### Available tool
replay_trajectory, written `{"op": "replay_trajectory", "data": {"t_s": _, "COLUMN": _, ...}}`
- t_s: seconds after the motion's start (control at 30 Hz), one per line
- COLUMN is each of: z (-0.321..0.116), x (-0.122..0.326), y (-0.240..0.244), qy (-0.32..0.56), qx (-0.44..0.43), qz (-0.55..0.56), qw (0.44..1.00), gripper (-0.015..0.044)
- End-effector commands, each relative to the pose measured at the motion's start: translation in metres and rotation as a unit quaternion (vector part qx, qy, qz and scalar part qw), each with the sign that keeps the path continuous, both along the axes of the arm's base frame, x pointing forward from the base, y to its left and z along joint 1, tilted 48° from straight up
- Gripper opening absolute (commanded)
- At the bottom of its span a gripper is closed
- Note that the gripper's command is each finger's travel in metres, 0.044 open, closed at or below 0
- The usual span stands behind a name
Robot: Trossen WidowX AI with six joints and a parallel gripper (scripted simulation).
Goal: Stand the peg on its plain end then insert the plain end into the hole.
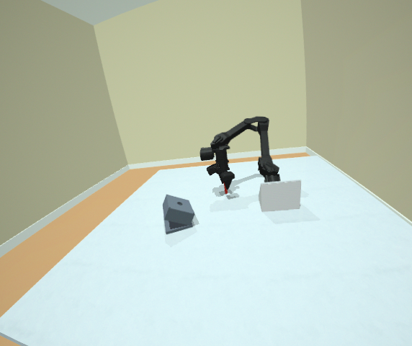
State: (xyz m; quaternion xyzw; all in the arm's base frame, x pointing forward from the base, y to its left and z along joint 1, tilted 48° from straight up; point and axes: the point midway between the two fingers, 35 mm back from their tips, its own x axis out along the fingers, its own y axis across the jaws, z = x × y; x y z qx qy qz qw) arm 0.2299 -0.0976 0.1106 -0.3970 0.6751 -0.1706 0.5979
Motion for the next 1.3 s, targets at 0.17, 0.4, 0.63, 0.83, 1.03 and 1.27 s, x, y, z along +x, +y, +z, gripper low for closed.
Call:
{"op": "replay_trajectory", "data": {"t_s": 0.17, "z": 0.000, "x": 0.000, "y": 0.000, "qy": 0.000, "qx": 0.000, "qz": -0.001, "qw": 1.000, "gripper": 0.0177}}
{"op": "replay_trajectory", "data": {"t_s": 0.4, "z": 0.000, "x": 0.000, "y": 0.000, "qy": 0.000, "qx": 0.000, "qz": -0.001, "qw": 1.000, "gripper": 0.0033}}
{"op": "replay_trajectory", "data": {"t_s": 0.63, "z": 0.001, "x": 0.000, "y": 0.001, "qy": 0.000, "qx": 0.001, "qz": -0.001, "qw": 1.000, "gripper": 0.0000}}
{"op": "replay_trajectory", "data": {"t_s": 0.83, "z": 0.009, "x": 0.002, "y": 0.013, "qy": 0.001, "qx": 0.003, "qz": 0.000, "qw": 1.000, "gripper": 0.0000}}
{"op": "replay_trajectory", "data": {"t_s": 1.03, "z": 0.023, "x": 0.002, "y": 0.030, "qy": 0.003, "qx": 0.005, "qz": 0.001, "qw": 1.000, "gripper": 0.0000}}
{"op": "replay_trajectory", "data": {"t_s": 1.27, "z": 0.039, "x": 0.002, "y": 0.050, "qy": 0.005, "qx": 0.003, "qz": 0.001, "qw": 1.000, "gripper": 0.0000}}
